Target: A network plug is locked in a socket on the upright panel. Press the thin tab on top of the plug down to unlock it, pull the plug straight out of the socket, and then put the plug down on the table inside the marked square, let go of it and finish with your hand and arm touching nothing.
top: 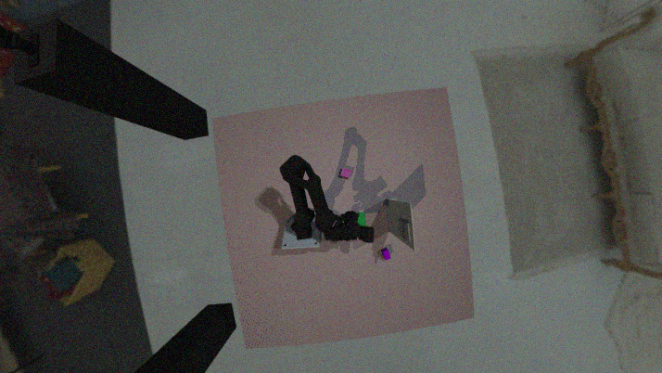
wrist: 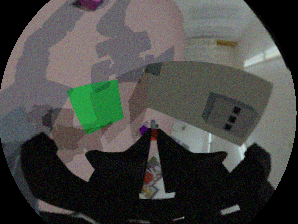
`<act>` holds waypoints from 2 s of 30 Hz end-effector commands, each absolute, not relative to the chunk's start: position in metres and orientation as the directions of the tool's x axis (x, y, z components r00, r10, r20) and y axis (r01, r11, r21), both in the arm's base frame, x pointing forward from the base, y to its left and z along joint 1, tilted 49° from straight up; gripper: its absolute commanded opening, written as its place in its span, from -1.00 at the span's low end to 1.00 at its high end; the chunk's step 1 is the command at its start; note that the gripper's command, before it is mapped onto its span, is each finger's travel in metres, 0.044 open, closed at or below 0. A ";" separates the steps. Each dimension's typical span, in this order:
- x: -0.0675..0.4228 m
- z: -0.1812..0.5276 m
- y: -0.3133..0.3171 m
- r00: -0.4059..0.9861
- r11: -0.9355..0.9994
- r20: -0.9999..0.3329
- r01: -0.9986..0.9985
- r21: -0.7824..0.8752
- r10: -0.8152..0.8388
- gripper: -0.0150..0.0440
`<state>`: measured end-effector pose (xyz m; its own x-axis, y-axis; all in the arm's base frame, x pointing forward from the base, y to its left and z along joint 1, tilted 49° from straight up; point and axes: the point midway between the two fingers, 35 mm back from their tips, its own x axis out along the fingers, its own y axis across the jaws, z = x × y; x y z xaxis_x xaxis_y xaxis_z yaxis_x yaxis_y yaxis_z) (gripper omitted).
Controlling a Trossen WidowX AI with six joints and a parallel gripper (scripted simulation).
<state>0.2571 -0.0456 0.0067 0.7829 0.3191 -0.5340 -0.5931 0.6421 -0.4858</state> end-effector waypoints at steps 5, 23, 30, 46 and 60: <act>0.244 -0.013 -0.022 0.711 0.586 -0.552 -0.689 -0.427 0.435 -0.49; 0.230 -0.031 0.002 0.638 0.523 -0.549 -0.765 -0.374 0.540 -0.49; 0.231 -0.035 0.005 0.636 0.522 -0.552 -0.767 -0.373 0.540 -0.49; 0.233 -0.042 0.010 0.633 0.520 -0.556 -0.769 -0.372 0.539 -0.49; 0.234 -0.048 0.016 0.632 0.519 -0.557 -0.770 -0.372 0.538 -0.49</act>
<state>0.2365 0.0138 -0.0447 0.6381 0.5389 -0.5498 -0.7663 0.5143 -0.3852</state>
